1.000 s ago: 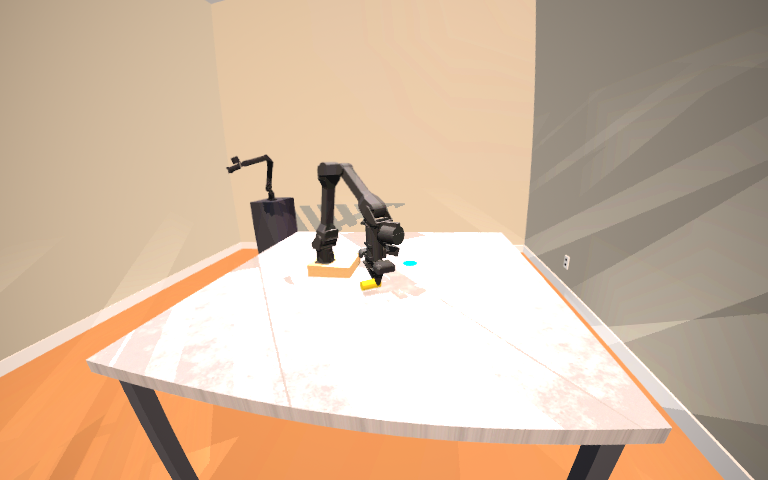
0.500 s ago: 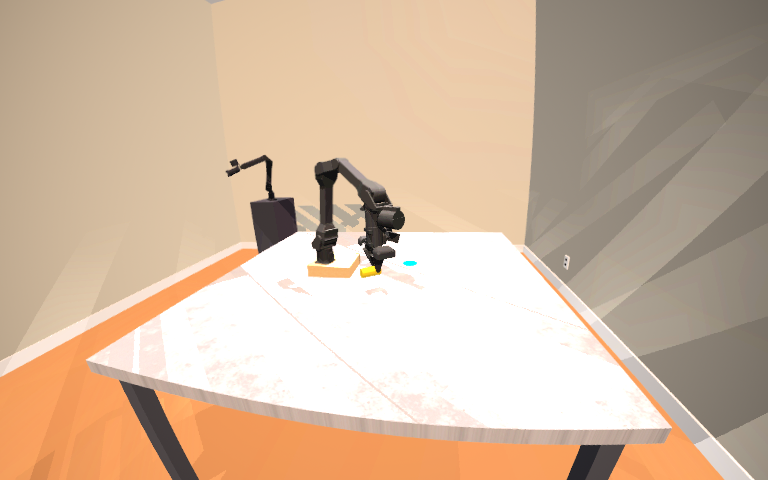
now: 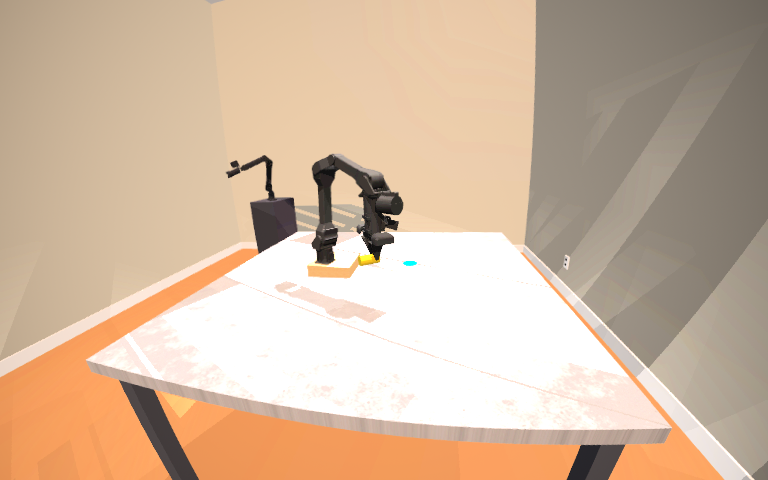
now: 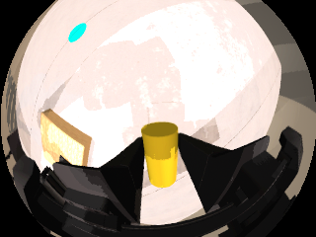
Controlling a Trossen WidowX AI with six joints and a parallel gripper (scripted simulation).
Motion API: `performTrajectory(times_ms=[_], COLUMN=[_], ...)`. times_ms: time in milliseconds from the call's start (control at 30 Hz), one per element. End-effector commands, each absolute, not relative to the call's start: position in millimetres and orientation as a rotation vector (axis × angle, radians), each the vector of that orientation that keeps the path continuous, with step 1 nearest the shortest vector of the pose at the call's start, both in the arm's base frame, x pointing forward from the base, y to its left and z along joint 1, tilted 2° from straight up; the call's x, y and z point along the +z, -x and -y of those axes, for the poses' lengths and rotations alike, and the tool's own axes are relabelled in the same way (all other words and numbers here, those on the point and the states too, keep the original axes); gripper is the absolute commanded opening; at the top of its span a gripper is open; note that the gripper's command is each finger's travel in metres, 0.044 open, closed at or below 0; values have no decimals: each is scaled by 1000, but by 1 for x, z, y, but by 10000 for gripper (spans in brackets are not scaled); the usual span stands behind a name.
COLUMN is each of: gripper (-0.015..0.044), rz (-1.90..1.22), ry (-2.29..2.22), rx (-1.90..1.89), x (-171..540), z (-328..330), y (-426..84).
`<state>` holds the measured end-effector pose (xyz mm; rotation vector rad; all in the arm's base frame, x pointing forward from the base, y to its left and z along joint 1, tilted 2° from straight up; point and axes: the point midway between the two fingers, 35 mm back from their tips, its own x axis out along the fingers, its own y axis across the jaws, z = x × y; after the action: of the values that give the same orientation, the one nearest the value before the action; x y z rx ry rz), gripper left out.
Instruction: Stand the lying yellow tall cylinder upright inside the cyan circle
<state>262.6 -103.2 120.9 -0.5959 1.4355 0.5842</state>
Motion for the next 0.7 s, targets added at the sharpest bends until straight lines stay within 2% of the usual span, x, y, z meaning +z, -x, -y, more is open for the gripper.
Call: performTrajectory(times_ms=[0,667], gripper=[105,105], rz=[-1430,-1386], ry=[610,717], rx=[590,689], x=[125,130], z=[101,54], y=[-263,-286])
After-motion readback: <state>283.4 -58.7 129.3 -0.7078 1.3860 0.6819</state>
